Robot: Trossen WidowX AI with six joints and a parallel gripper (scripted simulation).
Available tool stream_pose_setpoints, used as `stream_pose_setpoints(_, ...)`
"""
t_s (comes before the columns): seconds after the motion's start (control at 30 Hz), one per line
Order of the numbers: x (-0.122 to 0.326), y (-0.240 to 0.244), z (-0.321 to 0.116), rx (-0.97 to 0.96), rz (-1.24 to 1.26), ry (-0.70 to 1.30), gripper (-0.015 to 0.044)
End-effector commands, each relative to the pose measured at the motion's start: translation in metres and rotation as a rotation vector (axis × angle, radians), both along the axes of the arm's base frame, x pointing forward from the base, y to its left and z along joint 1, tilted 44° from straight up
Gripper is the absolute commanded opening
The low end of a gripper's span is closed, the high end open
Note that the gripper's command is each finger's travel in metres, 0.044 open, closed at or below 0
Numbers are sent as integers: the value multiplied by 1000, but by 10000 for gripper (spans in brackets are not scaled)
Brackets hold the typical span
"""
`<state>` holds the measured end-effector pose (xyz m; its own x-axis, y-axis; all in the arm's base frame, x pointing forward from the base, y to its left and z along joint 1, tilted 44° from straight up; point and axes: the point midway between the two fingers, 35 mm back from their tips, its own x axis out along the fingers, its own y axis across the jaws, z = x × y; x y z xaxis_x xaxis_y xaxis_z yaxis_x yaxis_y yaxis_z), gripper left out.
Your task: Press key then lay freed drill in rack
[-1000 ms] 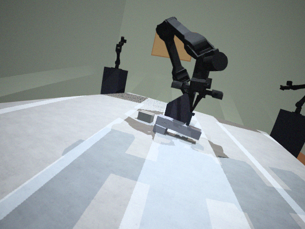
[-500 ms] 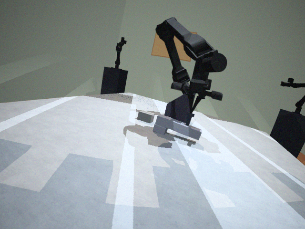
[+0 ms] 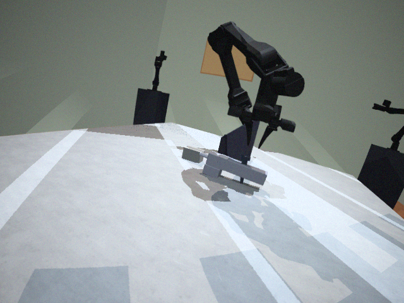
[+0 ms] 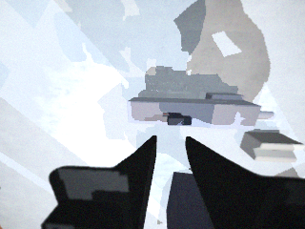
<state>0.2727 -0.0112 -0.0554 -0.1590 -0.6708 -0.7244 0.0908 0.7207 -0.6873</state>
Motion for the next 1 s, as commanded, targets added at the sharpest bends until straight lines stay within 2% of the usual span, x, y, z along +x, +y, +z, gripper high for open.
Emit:
stream_pose_setpoints(0.0, 13, 28, 29, 10, 7, -27, 236)
stream_pose_setpoints(0.17, 14, 26, 25, 12, 28, -25, 368)
stream_pose_setpoints(0.27, 17, 9, 29, 44, 139, 75, 440)
stream_pose_setpoints(0.47, 17, -38, 41, 114, 431, 334, 440)
stream_pose_setpoints(0.97, 11, -87, 57, 161, 891, 706, 440)
